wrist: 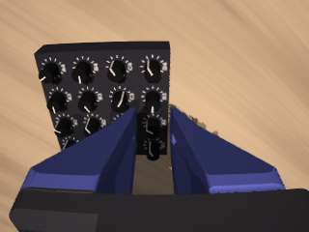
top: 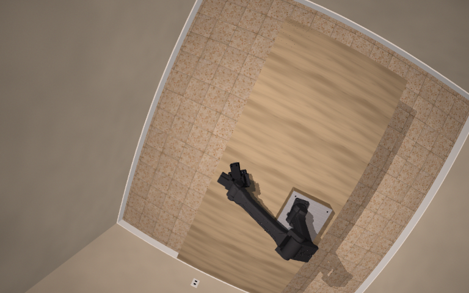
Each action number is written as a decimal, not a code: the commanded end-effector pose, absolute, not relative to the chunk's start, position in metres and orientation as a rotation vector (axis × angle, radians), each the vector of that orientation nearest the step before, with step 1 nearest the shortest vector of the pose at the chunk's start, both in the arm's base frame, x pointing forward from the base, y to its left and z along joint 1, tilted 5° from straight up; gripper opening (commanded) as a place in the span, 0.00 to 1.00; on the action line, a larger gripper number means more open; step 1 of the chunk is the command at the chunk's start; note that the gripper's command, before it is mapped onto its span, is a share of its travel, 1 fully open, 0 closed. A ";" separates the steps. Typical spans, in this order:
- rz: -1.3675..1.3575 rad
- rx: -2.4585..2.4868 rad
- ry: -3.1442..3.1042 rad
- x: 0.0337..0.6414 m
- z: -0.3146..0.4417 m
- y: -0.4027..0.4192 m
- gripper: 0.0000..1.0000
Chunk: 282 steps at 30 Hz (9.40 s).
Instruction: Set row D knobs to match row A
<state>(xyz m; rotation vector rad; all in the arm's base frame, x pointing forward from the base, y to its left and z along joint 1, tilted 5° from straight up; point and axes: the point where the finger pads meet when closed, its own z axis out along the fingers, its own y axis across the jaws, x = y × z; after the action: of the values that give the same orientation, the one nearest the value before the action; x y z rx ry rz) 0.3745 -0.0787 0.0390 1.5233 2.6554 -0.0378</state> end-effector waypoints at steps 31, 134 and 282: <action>-0.039 1.538 2.645 0.379 0.011 -0.084 0.19; -0.040 1.525 2.653 0.380 -0.009 -0.084 0.19; -0.033 1.532 2.638 0.376 -0.005 -0.076 0.19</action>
<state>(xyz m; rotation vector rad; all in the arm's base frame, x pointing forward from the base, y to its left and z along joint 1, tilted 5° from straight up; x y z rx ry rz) 0.3731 -0.0771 -0.0057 1.5275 2.6596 -0.0406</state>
